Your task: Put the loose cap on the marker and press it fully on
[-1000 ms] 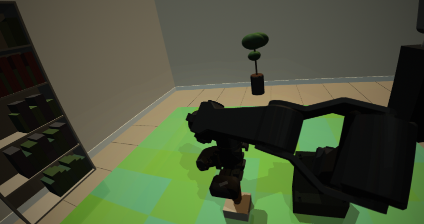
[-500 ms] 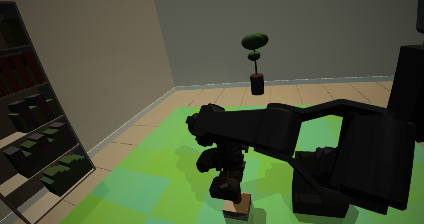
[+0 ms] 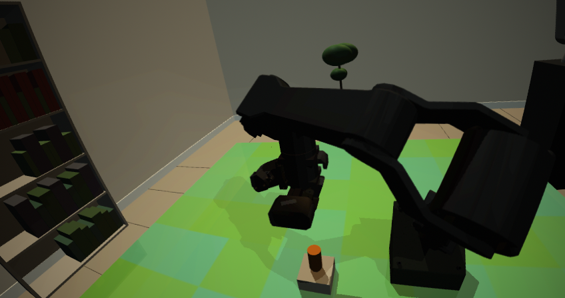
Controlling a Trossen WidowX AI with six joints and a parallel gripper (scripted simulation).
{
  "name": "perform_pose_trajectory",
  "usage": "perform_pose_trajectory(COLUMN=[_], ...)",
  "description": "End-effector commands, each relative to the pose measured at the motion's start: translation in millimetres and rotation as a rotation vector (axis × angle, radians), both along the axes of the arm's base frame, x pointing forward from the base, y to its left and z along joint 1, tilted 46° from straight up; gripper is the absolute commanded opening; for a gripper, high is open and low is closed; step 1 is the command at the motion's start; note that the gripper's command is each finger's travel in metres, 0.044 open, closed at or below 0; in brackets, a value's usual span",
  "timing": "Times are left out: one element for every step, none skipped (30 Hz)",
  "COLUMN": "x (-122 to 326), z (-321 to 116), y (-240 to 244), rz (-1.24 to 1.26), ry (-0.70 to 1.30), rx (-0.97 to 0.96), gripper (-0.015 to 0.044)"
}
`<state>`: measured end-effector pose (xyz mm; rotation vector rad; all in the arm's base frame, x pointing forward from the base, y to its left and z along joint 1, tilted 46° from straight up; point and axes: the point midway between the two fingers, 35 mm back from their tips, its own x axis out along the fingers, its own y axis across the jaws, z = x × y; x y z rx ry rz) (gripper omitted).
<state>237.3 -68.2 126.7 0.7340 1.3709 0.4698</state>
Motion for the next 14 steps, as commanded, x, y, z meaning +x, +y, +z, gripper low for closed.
perform_pose_trajectory(x=[-0.8,-0.8,-0.8,-0.8,-0.8,-0.8,-0.8,-0.8,-0.8,-0.8,-0.8,-0.8,-0.8,-0.8], z=[0.0,0.0,0.0,0.0,0.0,0.0,0.0,0.0,0.0,0.0,0.0,0.0,0.0,0.0], y=[-1.3,-1.3,-1.3,-1.3,-1.3,-1.3,-1.3,-1.3,-1.3,-1.3,-1.3,-1.3,-1.3,-1.3], rz=[0.005,0.005,0.005,0.005,0.005,0.005,0.005,0.005,0.005,0.005,0.005,0.005,0.005,0.005], ry=[0.003,0.003,0.003,0.003,0.003,0.003,0.003,0.003,0.003,0.003,0.003,0.003,0.003,0.003], rx=[-0.001,-0.001,-0.001,-0.001,-0.001,-0.001,-0.001,-0.001,-0.001,-0.001,-0.001,-0.001,-0.001,-0.001], gripper=[0.0184,0.0210,0.0236,0.0263,0.0289,0.0315,0.0341,0.0368,0.0394,0.0420,0.0440,0.0440,0.0440,0.0440])
